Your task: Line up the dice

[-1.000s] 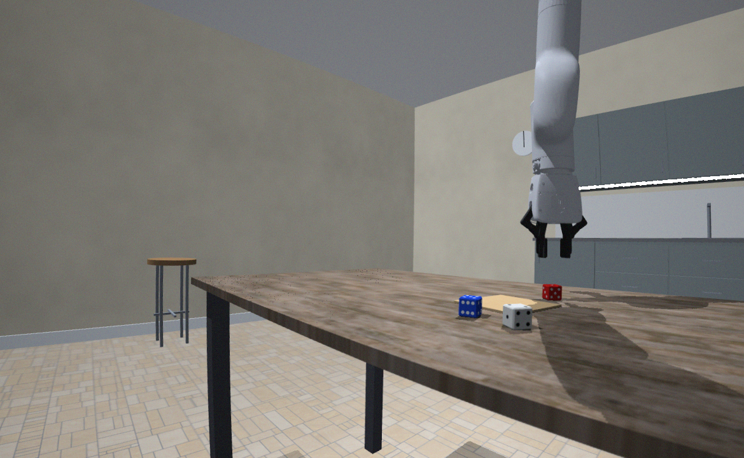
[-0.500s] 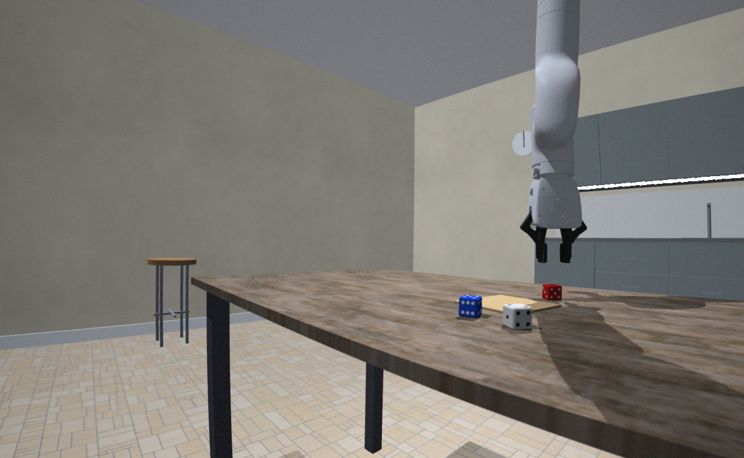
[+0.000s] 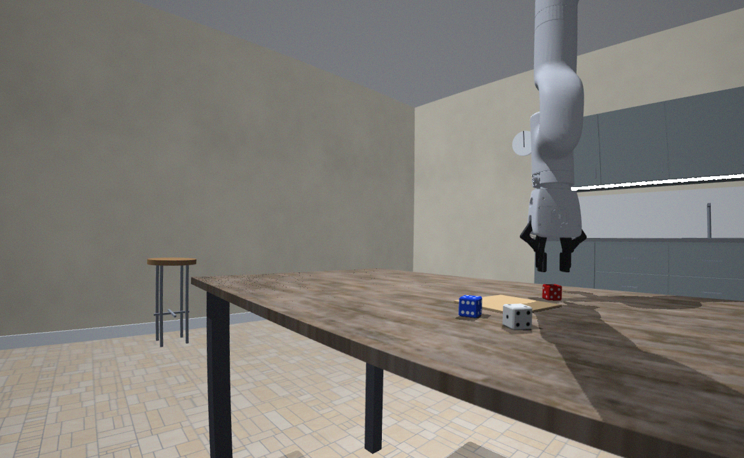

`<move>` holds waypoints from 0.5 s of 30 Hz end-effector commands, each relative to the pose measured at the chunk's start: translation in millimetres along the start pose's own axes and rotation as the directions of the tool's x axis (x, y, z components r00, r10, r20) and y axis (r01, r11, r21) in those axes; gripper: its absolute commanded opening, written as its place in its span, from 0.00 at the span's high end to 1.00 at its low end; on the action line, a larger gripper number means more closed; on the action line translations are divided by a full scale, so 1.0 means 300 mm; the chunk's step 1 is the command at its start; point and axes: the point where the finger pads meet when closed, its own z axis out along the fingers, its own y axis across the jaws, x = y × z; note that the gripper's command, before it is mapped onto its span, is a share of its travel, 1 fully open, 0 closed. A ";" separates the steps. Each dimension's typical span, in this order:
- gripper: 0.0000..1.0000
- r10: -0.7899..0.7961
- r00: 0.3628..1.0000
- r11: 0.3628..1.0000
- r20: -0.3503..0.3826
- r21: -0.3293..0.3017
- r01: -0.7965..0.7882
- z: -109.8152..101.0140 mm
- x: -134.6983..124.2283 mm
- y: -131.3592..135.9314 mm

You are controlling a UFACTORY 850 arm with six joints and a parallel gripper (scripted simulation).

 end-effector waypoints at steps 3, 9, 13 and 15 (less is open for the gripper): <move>0.53 0.000 1.000 1.000 -0.007 0.000 0.000 0.024 0.004 -0.002; 0.53 0.000 1.000 1.000 -0.007 0.000 0.000 0.045 0.005 -0.002; 0.53 0.000 1.000 1.000 -0.007 0.000 0.000 0.055 0.005 -0.003; 0.53 0.000 1.000 1.000 -0.007 0.000 0.000 0.055 0.005 -0.003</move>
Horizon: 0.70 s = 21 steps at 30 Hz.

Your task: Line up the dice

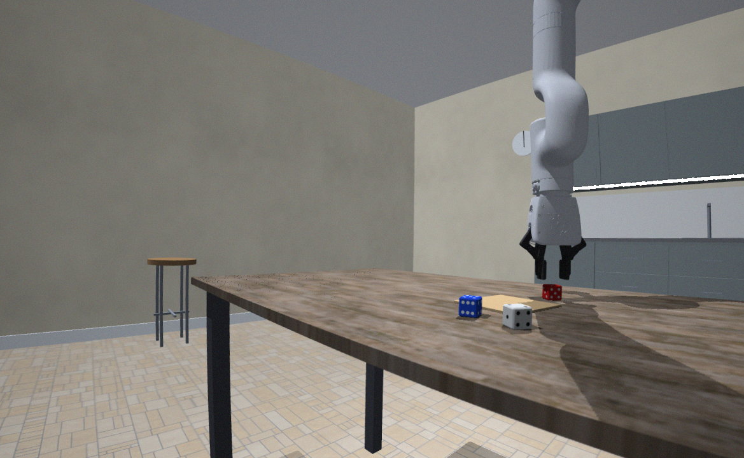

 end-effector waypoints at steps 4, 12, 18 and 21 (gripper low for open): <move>0.53 0.000 1.000 1.000 -0.009 0.001 0.000 0.011 0.003 -0.002; 0.53 0.000 1.000 1.000 -0.009 0.001 0.000 0.016 0.003 -0.002; 0.53 0.000 1.000 1.000 -0.009 0.001 0.000 0.016 0.003 -0.002; 0.53 0.000 1.000 1.000 -0.009 0.001 0.000 0.016 0.003 -0.002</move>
